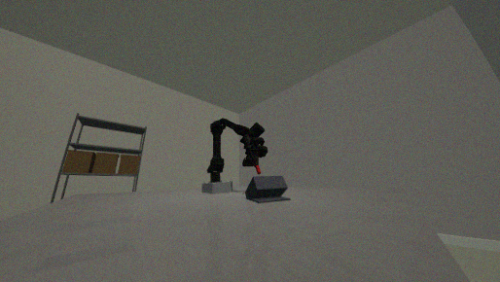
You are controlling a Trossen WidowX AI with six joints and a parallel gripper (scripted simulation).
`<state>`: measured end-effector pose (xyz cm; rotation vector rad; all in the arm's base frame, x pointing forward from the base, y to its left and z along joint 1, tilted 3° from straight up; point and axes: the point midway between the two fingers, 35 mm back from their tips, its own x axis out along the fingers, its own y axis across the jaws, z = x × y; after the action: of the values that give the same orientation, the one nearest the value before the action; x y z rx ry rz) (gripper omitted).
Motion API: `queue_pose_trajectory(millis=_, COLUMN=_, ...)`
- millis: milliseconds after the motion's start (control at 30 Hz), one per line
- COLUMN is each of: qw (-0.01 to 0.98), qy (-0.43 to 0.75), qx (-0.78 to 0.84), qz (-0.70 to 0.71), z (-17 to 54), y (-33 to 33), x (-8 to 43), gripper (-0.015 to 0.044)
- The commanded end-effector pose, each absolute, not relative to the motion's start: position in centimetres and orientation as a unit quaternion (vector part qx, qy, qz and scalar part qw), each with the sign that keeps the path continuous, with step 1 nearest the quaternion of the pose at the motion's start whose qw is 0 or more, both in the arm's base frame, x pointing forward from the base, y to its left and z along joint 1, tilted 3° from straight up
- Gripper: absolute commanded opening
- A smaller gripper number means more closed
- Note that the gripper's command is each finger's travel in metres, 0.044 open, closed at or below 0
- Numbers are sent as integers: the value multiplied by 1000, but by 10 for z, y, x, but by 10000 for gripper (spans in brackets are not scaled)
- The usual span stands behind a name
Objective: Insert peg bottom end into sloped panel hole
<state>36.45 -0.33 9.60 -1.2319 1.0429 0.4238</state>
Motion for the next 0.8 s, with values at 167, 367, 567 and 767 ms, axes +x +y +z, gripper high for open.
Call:
queue_pose_trajectory(millis=167, qw=666, qy=458, qx=-557, qz=191, z=80, y=-4, x=371, gripper=0)
queue_pose_trajectory(millis=367, qw=666, qy=455, qx=-559, qz=191, z=76, y=-4, x=374, gripper=0)
queue_pose_trajectory(millis=567, qw=666, qy=455, qx=-560, qz=191, z=74, y=-4, x=375, gripper=0)
queue_pose_trajectory(millis=767, qw=666, qy=455, qx=-560, qz=191, z=69, y=-6, x=379, gripper=0)
